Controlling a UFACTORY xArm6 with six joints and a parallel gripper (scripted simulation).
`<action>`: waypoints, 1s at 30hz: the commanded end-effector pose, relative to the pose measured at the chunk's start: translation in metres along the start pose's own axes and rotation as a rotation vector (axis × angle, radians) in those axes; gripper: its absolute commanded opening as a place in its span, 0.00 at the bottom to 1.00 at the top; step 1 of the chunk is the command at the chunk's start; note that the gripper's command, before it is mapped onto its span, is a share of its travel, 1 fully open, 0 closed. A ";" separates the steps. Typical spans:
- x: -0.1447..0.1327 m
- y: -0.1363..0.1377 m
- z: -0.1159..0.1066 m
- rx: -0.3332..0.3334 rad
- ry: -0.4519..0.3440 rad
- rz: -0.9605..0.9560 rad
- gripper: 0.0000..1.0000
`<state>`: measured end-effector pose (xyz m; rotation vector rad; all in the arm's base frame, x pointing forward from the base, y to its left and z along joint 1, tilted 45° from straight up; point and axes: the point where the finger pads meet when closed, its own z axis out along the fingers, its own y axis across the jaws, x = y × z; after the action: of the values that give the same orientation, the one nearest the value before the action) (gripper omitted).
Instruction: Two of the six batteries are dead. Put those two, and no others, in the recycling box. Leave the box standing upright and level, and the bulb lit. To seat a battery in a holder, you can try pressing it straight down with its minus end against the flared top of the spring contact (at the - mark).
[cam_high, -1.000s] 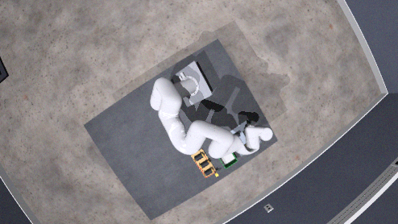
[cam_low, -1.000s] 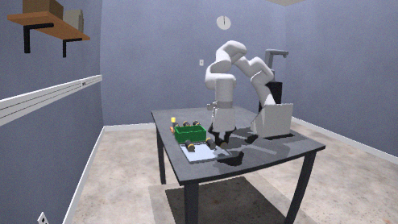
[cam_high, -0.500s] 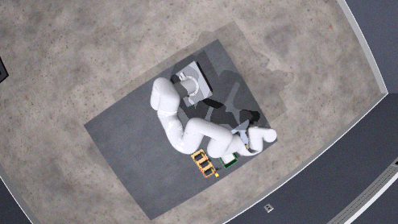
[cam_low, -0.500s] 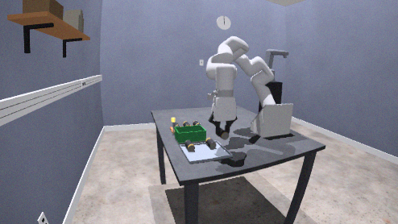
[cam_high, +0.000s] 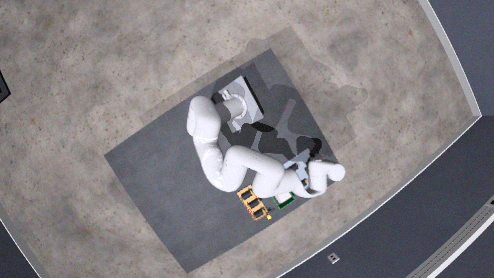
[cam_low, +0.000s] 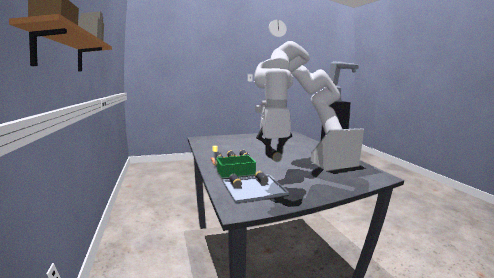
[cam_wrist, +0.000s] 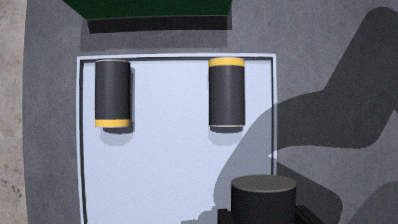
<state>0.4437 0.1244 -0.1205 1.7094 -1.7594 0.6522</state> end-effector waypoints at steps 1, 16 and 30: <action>0.040 -0.011 -0.003 0.005 -0.005 0.003 0.28; 0.194 -0.043 -0.003 0.005 -0.005 0.003 0.28; 0.217 -0.048 -0.003 0.005 -0.005 0.003 0.28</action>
<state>0.4904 -0.0296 0.0298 1.7111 -1.7616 0.6512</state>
